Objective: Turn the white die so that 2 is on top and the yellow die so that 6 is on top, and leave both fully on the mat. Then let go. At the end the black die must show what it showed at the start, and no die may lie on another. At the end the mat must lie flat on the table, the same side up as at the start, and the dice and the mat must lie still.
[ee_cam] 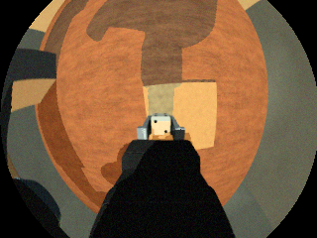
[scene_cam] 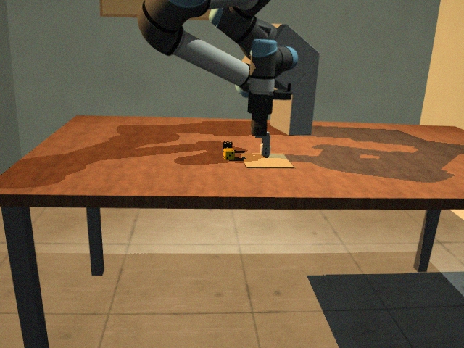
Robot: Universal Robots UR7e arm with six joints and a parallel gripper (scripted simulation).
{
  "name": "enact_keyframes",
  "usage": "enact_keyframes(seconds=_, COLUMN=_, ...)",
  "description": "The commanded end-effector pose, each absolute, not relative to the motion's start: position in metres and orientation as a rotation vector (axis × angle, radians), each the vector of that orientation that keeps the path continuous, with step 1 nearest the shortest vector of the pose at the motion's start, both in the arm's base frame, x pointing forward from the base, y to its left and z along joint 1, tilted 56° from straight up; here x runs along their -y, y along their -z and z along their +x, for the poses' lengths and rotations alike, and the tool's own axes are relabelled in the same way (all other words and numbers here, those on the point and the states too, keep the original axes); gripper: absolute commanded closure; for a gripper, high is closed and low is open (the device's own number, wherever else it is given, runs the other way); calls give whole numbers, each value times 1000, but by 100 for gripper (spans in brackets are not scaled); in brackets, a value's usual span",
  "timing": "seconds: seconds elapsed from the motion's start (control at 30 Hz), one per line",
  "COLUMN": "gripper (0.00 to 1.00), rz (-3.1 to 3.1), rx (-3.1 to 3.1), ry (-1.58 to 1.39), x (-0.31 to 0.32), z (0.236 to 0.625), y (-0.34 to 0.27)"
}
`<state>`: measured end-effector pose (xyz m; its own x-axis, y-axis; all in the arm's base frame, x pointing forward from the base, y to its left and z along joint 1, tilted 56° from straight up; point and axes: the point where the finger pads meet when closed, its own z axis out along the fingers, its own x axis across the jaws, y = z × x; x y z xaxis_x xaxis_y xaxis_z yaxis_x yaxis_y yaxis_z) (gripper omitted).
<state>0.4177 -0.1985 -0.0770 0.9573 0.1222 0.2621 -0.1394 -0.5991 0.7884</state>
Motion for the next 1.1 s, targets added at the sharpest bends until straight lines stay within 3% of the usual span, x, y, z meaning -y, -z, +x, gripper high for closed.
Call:
enact_keyframes(seconds=0.0, gripper=43, rz=2183, rx=12, ry=-363, x=198, z=418, y=77)
enact_keyframes(seconds=1.07, gripper=43, rz=2183, rx=12, ry=-363, x=201, z=419, y=79)
